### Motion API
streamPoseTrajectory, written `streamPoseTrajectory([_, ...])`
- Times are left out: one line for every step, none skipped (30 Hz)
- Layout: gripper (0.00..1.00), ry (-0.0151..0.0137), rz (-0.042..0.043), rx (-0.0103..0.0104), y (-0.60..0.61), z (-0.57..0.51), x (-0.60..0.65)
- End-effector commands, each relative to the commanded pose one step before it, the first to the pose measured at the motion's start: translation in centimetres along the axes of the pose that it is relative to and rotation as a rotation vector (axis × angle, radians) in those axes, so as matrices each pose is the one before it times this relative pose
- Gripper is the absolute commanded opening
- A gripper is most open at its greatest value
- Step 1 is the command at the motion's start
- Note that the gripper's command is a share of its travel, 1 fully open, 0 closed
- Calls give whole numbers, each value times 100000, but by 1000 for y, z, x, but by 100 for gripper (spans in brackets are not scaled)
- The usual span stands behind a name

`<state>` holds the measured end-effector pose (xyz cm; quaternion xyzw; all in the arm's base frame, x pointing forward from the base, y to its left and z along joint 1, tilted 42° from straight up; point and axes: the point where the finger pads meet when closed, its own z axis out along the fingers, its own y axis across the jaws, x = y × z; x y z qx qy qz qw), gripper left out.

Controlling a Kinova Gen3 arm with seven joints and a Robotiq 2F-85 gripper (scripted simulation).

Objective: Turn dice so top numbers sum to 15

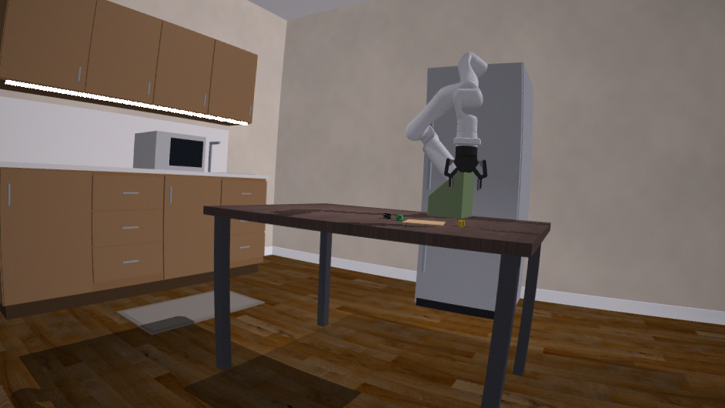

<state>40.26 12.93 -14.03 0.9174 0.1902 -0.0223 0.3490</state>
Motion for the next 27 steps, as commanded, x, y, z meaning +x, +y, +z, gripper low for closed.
streamPoseTrajectory([100,-1269,5871,-1157,361,2461,-789])
streamPoseTrajectory([100,10,2111,-44,33,582,-108])
streamPoseTrajectory([100,7,1030,-28,21,282,-54])
streamPoseTrajectory([100,1,183,-5,4,50,-10])
streamPoseTrajectory([35,0,0,0,0,0,0])
streamPoseTrajectory([35,0,0,0,0,0,0])
streamPoseTrajectory([35,0,0,0,0,0,0])
streamPoseTrajectory([35,0,0,0,0,0,0])
streamPoseTrajectory([35,0,0,0,0,0,0])
streamPoseTrajectory([35,0,0,0,0,0,0])
streamPoseTrajectory([35,0,0,0,0,0,0])
streamPoseTrajectory([35,0,0,0,0,0,0])
streamPoseTrajectory([35,0,0,0,0,0,0])
streamPoseTrajectory([35,0,0,0,0,0,0])
streamPoseTrajectory([35,0,0,0,0,0,0])
streamPoseTrajectory([35,0,0,0,0,0,0])
streamPoseTrajectory([35,0,0,0,0,0,0])
streamPoseTrajectory([35,0,0,0,0,0,0])
streamPoseTrajectory([35,0,0,0,0,0,0])
streamPoseTrajectory([35,0,0,0,0,0,0])
streamPoseTrajectory([35,0,0,0,0,0,0])
streamPoseTrajectory([35,0,0,0,0,0,0])
streamPoseTrajectory([35,0,0,0,0,0,0])
streamPoseTrajectory([35,0,0,0,0,0,0])
streamPoseTrajectory([35,0,0,0,0,0,0])
streamPoseTrajectory([35,0,0,0,0,0,0])
streamPoseTrajectory([35,0,0,0,0,0,0])
